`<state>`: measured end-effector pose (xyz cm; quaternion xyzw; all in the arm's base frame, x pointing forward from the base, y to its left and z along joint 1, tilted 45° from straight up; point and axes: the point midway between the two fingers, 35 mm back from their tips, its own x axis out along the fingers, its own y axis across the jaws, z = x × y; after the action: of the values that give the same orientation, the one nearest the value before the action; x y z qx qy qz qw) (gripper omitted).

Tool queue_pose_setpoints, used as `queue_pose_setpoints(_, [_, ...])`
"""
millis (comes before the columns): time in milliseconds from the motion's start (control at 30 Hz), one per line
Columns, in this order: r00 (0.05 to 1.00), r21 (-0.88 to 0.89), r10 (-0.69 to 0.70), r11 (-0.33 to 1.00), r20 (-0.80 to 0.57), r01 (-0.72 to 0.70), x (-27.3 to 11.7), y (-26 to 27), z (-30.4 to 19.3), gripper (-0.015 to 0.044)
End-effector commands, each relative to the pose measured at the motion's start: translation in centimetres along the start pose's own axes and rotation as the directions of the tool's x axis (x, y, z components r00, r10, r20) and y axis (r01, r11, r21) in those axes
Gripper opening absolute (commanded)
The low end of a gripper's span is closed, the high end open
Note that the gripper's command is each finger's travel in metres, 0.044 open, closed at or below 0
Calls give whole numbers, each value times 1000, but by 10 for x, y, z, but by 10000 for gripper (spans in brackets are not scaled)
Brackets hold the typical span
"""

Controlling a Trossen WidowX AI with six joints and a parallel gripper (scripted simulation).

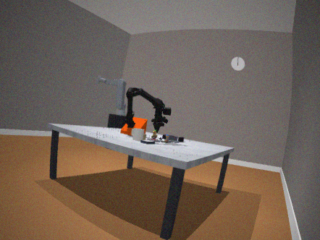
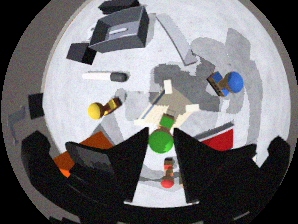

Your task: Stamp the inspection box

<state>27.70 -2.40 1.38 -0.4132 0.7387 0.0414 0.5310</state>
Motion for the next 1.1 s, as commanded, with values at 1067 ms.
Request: queue_pose_setpoints(1067, [1000, 8, 3, 1000, 9, -3, -47, 7, 29, 0])
